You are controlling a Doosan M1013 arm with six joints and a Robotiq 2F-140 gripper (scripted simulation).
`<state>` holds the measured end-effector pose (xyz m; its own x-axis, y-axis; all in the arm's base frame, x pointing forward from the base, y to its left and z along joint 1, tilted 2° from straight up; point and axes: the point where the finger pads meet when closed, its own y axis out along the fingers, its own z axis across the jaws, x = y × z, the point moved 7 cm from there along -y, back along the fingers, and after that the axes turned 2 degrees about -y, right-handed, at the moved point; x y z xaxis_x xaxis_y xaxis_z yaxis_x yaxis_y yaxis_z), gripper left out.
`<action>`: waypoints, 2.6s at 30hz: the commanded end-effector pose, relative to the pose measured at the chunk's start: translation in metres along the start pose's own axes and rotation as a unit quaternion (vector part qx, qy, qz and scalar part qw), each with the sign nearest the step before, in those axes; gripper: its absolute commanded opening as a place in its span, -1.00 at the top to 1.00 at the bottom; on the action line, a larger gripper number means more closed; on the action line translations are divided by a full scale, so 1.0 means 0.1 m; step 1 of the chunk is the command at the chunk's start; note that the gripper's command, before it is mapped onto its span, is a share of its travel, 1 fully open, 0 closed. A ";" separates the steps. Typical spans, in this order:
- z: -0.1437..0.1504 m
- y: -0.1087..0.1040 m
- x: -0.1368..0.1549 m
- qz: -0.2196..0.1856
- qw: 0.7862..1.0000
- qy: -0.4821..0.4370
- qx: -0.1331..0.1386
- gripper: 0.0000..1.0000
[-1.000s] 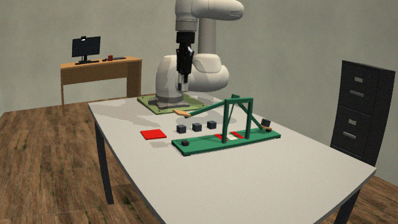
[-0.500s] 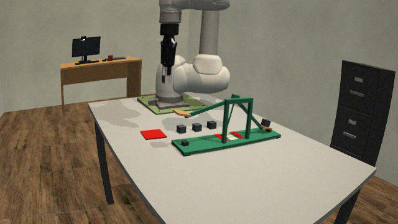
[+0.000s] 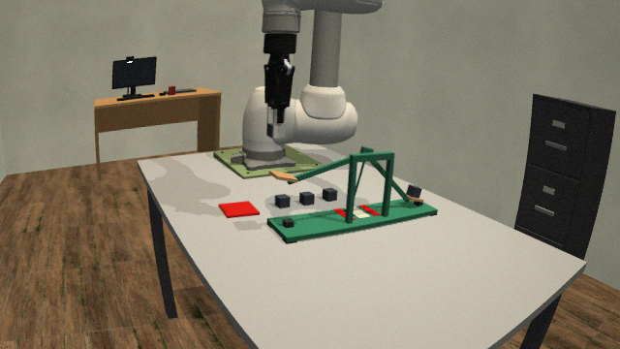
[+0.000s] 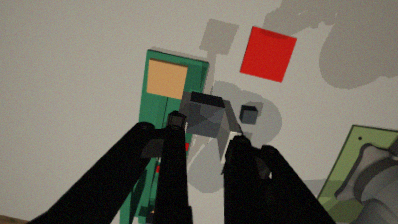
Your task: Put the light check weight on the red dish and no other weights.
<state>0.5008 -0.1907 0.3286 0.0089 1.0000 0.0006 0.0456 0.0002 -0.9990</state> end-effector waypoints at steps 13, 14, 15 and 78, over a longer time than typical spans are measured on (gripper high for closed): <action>-0.49 0.04 0.01 0.000 1.000 0.000 0.002 0.51; -0.49 0.05 0.01 0.000 1.000 0.000 0.002 0.51; -0.49 0.05 0.01 0.000 1.000 0.000 0.002 0.51; -0.50 0.69 0.00 0.000 1.000 0.000 0.002 0.51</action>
<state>0.5539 -0.1908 0.2619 0.0098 1.0000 -0.0003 0.0420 -0.0007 -0.9991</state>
